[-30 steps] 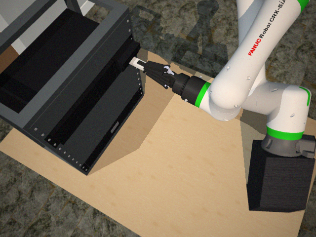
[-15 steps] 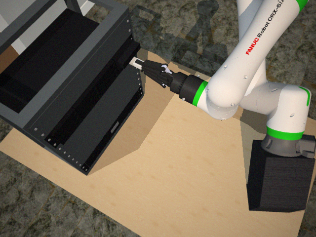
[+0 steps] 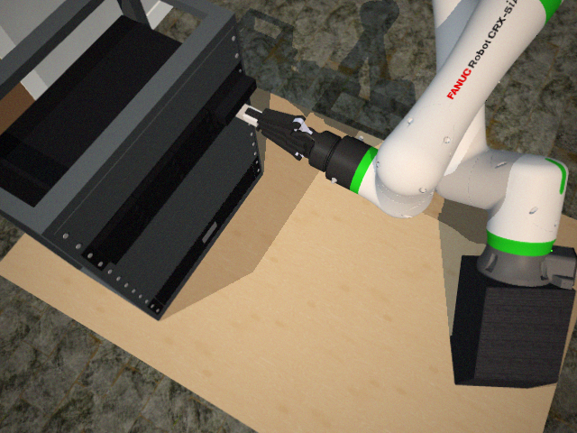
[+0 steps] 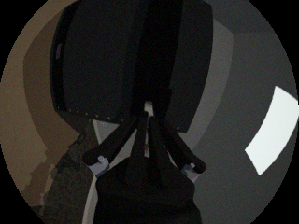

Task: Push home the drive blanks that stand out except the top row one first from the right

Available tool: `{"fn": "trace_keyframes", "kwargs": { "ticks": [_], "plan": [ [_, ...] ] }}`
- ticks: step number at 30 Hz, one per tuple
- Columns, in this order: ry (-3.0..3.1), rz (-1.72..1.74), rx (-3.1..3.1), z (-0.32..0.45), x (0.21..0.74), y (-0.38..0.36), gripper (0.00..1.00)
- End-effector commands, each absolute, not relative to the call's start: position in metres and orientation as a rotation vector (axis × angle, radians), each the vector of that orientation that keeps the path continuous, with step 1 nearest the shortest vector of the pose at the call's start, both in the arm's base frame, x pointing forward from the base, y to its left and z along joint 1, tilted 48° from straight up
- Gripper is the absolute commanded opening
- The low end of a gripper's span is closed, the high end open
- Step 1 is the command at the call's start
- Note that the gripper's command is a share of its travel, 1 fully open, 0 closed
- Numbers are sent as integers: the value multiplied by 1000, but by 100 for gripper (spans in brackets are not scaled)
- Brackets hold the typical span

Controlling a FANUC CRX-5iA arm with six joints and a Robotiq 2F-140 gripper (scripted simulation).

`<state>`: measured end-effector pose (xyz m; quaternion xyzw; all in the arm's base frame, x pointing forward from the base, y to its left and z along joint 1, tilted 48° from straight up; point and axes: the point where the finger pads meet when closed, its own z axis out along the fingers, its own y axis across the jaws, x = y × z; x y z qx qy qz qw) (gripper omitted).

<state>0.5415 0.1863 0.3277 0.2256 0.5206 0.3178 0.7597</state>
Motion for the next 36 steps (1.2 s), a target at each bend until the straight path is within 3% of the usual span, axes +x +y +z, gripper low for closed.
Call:
{"fn": "trace_keyframes", "kwargs": {
  "ticks": [1,36],
  "plan": [
    [1133,693,491,328,542,187,0],
    [1133,693,491,330,548,187,0]
  ]
}}
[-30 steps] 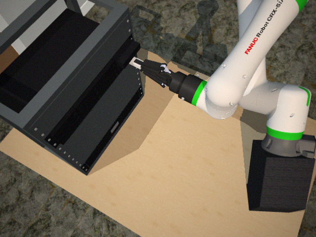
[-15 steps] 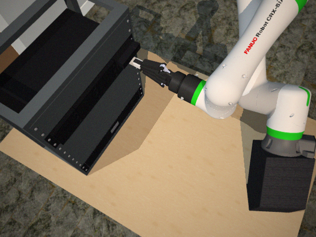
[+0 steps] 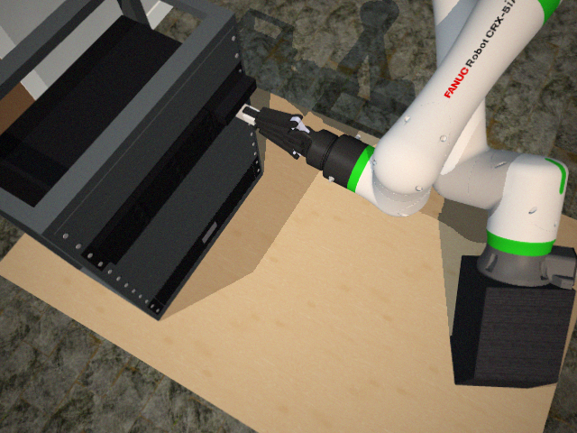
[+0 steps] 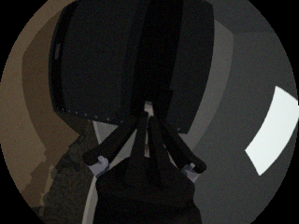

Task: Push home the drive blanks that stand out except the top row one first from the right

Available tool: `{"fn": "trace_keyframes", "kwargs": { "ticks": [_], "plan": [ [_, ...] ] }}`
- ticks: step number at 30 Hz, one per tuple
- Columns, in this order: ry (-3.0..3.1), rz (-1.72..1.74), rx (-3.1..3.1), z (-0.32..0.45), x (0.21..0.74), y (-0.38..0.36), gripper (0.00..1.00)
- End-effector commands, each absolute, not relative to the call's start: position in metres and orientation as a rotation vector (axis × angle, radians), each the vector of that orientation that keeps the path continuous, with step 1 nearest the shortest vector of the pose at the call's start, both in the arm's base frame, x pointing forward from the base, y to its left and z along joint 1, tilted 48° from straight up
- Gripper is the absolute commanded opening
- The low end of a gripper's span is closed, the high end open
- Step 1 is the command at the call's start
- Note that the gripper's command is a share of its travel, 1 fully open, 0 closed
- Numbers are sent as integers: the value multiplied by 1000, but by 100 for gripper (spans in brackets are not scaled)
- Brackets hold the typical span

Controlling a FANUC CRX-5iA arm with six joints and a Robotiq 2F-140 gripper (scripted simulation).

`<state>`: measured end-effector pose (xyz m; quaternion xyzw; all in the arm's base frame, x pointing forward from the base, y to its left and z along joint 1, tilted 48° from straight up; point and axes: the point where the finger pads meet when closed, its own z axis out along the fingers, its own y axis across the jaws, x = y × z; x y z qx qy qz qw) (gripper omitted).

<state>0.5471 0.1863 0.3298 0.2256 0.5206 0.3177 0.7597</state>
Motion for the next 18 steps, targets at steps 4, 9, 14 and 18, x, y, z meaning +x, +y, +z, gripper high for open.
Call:
{"fn": "trace_keyframes", "kwargs": {
  "ticks": [4,9,14,18],
  "plan": [
    [1133,693,491,331,549,187,0],
    [1133,693,491,331,550,187,0],
    [1133,693,491,331,550,187,0],
    [1133,693,491,331,550,187,0]
  ]
}}
